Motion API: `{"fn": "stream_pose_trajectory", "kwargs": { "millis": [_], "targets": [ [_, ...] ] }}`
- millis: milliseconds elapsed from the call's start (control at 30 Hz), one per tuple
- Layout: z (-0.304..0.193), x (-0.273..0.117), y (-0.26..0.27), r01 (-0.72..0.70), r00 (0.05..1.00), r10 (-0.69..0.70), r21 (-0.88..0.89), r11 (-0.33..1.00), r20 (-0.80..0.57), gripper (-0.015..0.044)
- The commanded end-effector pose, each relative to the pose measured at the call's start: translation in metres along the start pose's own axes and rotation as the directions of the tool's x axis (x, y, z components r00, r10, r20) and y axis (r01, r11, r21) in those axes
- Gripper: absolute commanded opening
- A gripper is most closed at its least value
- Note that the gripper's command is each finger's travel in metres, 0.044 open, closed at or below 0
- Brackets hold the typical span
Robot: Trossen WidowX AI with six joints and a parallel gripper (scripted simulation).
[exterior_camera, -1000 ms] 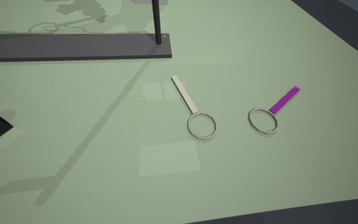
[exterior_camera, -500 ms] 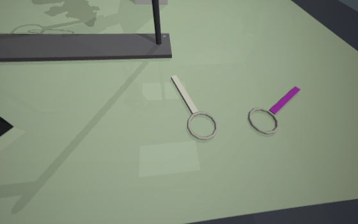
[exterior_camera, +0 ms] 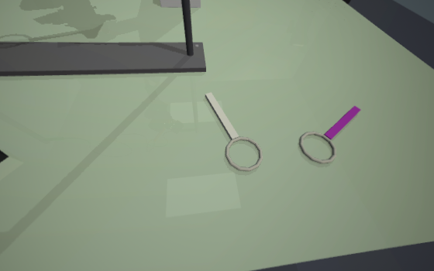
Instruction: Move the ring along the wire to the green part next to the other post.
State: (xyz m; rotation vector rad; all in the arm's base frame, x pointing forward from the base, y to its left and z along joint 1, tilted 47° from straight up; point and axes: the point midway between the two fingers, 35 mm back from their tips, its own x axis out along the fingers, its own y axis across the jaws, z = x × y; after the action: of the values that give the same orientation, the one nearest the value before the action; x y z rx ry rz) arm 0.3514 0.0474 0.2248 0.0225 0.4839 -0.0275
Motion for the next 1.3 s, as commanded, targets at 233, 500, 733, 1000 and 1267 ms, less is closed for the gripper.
{"fn": "stream_pose_trajectory", "kwargs": {
  "millis": [233,500,733,1000,1267],
  "targets": [
    [0.001,0.001,-0.014,0.114,0.993,-0.109,-0.202,0.973,0.038,-0.0150],
    [0.004,0.001,-0.025,0.199,0.980,-0.183,-0.341,0.919,0.079,-0.0150],
    [0.008,0.000,-0.034,0.270,0.963,-0.240,-0.453,0.850,0.123,-0.0150],
    [0.014,-0.002,-0.044,0.347,0.937,-0.297,-0.566,0.748,0.182,-0.0150],
    [0.021,-0.005,-0.052,0.416,0.907,-0.341,-0.662,0.624,0.248,-0.0150]
  ]
}}
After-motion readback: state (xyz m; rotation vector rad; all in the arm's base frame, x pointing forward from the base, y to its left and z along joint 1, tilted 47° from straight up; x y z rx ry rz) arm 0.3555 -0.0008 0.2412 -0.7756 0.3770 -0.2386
